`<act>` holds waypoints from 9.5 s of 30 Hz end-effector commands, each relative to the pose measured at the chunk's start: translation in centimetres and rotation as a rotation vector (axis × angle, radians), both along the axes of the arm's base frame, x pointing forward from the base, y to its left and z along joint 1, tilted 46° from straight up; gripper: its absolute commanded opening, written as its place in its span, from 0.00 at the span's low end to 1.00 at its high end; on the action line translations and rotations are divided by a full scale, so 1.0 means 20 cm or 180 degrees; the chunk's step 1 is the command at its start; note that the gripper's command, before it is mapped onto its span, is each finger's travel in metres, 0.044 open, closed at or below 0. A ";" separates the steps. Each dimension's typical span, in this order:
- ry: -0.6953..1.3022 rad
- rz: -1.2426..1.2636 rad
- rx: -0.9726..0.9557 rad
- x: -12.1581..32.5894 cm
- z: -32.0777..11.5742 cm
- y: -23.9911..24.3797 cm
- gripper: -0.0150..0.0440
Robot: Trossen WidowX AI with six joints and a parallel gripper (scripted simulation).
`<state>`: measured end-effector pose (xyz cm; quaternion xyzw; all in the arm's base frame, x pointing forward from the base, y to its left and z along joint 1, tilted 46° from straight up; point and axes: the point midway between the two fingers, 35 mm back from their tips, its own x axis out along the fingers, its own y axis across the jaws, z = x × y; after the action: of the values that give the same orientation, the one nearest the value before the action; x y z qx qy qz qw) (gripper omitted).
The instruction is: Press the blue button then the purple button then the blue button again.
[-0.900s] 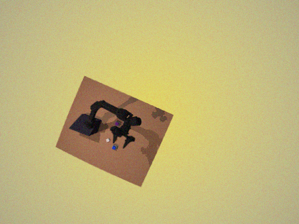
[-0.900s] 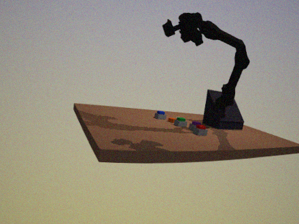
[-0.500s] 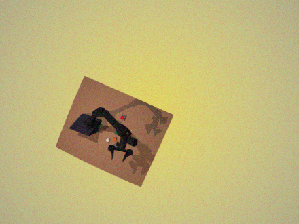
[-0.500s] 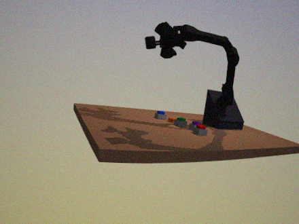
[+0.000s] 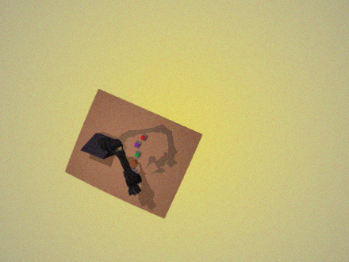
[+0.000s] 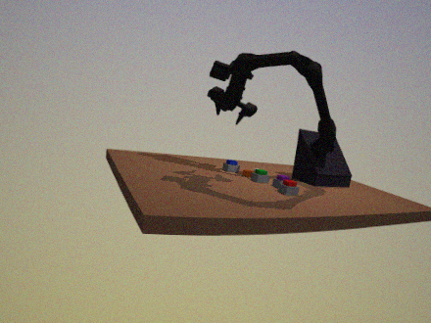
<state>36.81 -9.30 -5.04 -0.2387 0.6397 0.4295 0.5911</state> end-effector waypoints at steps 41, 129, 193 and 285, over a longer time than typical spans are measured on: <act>0.1217 -0.2333 0.1185 -0.31 -0.44 0.44 0.29; 0.1264 -0.2333 0.1207 -0.83 0.51 1.21 0.29; 0.1253 -0.2507 0.1081 -0.46 0.45 0.66 0.29; 0.1044 -0.2290 0.1194 -0.26 0.39 0.89 0.93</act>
<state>32.72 6.60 0.30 0.1753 0.6716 0.3385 0.6353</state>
